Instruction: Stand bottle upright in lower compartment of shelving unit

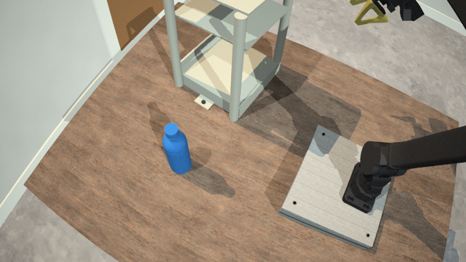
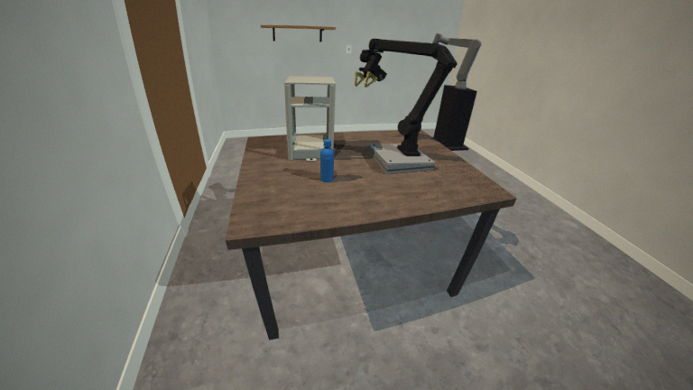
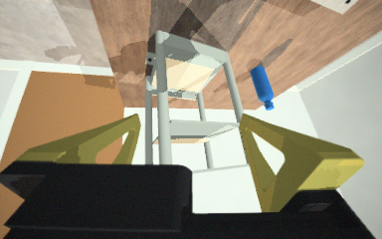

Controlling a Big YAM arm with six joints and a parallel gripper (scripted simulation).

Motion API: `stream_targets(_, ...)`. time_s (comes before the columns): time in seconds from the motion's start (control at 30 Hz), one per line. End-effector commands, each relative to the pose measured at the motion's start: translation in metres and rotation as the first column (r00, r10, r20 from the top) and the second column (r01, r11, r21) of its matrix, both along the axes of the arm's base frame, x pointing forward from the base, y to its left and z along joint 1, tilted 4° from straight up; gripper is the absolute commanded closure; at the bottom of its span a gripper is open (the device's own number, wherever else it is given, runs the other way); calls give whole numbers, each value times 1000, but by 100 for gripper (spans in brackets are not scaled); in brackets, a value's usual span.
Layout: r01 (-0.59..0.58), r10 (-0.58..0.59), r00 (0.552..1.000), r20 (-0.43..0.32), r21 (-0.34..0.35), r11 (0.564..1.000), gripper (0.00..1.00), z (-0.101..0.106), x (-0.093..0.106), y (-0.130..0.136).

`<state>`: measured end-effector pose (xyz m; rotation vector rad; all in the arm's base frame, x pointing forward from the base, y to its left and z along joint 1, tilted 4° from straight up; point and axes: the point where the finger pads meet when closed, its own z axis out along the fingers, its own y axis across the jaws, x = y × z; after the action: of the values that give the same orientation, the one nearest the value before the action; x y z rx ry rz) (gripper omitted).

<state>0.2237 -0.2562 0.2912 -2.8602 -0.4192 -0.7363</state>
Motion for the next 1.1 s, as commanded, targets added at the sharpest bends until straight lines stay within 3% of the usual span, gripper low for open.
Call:
stream_targets(0.0,0,0,1000,4,-8,1000,0,3,0,-1)
stream_targets(0.53,0,0,1000,4,-8,1000,0,3,0,-1)
stream_targets(0.57,0,1,1000,16,-31,1000,9,13,3,-5)
stream_targets(1.07,0,1,1000,16,-31,1000,9,13,3,-5)
